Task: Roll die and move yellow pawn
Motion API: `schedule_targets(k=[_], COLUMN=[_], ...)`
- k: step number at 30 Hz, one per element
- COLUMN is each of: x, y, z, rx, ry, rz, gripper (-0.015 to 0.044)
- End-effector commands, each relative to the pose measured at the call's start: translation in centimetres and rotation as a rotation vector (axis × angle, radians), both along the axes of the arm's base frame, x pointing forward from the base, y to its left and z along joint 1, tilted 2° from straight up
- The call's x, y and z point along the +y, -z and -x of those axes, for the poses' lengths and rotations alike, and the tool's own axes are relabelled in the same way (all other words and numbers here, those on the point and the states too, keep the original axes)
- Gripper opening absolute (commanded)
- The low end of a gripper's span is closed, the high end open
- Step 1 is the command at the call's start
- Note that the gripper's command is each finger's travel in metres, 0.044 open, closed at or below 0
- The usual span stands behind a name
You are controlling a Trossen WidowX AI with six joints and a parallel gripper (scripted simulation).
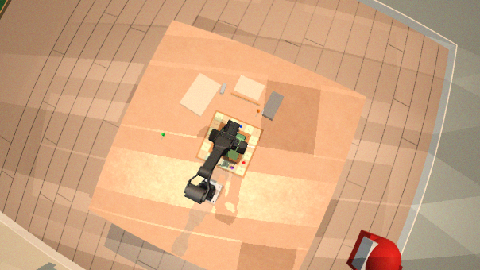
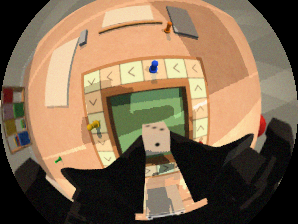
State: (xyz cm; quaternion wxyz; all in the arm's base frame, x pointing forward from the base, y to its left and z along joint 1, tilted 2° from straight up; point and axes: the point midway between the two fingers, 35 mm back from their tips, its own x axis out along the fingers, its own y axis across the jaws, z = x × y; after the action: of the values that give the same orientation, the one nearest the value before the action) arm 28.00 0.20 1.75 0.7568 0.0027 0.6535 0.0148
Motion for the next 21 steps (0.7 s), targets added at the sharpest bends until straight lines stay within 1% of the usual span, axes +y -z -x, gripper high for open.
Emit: schedule_targets(k=[1, 17, 19, 21], x=[-0.1, -0.1, -0.1, -0.1], y=[0.3, 1.5, 1.4, 1.4], z=[-0.2, -0.9, -0.7, -0.7], rx=[-0.108, -0.651, -0.696, -0.702], ry=[0.01, 0.02, 0.021, 0.021], rz=[-0.007, -0.011, -0.012, -0.012], gripper=[0.0, 0.0, 0.0, 0.0])
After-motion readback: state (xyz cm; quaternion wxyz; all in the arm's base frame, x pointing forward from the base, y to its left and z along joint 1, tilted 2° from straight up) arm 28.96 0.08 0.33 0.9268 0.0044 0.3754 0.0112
